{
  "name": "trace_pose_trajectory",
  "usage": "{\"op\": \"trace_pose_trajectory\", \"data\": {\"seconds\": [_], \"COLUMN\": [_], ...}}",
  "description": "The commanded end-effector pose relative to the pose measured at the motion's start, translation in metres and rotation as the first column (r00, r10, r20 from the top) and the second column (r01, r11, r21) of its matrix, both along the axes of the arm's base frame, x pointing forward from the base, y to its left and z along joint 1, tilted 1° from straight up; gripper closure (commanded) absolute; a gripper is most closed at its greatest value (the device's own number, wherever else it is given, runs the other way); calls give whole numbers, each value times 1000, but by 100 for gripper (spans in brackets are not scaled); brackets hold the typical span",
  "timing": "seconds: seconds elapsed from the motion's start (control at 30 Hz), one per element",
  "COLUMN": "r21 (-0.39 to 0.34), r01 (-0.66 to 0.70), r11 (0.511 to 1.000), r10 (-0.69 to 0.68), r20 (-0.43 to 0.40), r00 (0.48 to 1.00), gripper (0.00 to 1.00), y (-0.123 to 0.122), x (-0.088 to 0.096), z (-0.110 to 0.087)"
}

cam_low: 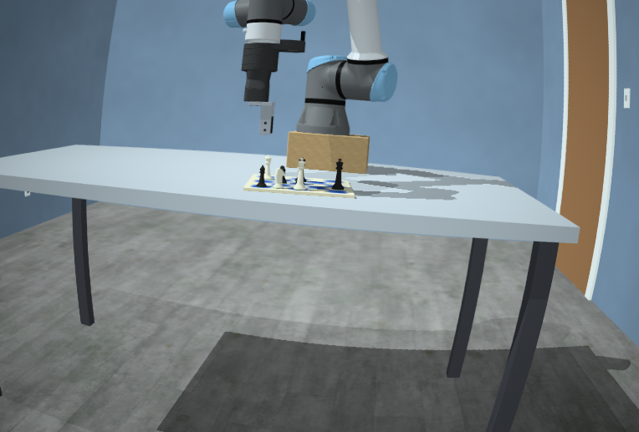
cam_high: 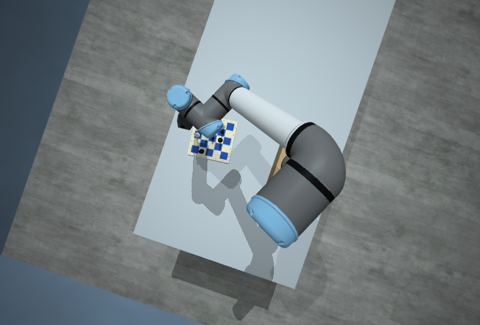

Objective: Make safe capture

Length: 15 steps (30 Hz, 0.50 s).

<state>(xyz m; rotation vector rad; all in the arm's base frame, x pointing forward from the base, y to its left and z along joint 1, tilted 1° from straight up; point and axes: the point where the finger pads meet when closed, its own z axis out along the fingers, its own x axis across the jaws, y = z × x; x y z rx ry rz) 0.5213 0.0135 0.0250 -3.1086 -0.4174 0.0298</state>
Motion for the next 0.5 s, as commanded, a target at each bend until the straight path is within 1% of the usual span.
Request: {"op": "trace_pose_trajectory", "data": {"seconds": [0.0,0.13,0.37,0.4,0.47], "r21": [-7,-8,-8,-8,-8], "r01": [113,143,149,149,149], "r11": [994,990,989,989,989], "r10": [-113,-143,-149,-149,-149], "r20": [2,2,2,2,2], "r00": [994,990,989,989,989], "gripper": [0,0,0,27,27], "y": [-1,-1,-2,-2,-2], "x": [1,2,2,2,2], "z": [-2,-3,-3,-3,-3]}}
